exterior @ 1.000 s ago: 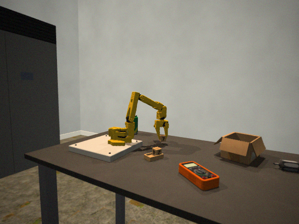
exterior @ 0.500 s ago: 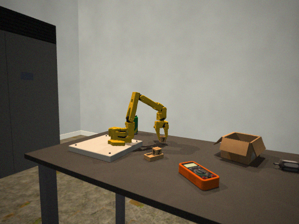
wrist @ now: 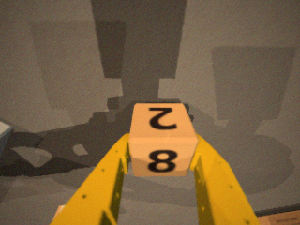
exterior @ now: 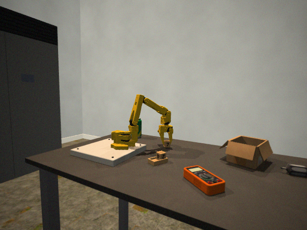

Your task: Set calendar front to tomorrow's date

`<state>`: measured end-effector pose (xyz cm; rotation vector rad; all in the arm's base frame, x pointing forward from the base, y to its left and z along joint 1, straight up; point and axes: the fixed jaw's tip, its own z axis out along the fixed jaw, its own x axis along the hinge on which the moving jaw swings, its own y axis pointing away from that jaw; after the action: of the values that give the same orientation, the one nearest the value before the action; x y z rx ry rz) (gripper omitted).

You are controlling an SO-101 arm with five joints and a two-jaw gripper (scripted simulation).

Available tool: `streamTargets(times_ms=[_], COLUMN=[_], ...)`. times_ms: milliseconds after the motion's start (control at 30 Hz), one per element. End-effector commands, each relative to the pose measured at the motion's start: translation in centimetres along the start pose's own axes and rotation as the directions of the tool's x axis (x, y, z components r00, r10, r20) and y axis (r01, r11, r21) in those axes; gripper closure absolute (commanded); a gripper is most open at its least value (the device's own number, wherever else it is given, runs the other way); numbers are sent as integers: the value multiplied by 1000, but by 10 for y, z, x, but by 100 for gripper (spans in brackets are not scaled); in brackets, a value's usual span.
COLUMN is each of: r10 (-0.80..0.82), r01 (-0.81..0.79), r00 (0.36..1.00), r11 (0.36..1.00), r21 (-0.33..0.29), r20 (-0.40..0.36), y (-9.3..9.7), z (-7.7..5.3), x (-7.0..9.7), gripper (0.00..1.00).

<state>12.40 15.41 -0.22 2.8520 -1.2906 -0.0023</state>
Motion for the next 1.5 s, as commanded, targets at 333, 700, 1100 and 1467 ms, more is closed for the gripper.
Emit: streamTargets(times_ms=[333, 700, 1100, 1467], r10=[-4, -4, -4, -4], r01=[4, 4, 4, 4], r00=[1000, 1000, 1000, 1000], r11=[1000, 1000, 1000, 1000], r21=[-23, -23, -23, -23], r20=[-3, -3, -3, -3], y=[4, 4, 4, 4], z=[8, 8, 8, 8], x=[-2, -2, -2, -2], gripper=[99, 83, 80, 70])
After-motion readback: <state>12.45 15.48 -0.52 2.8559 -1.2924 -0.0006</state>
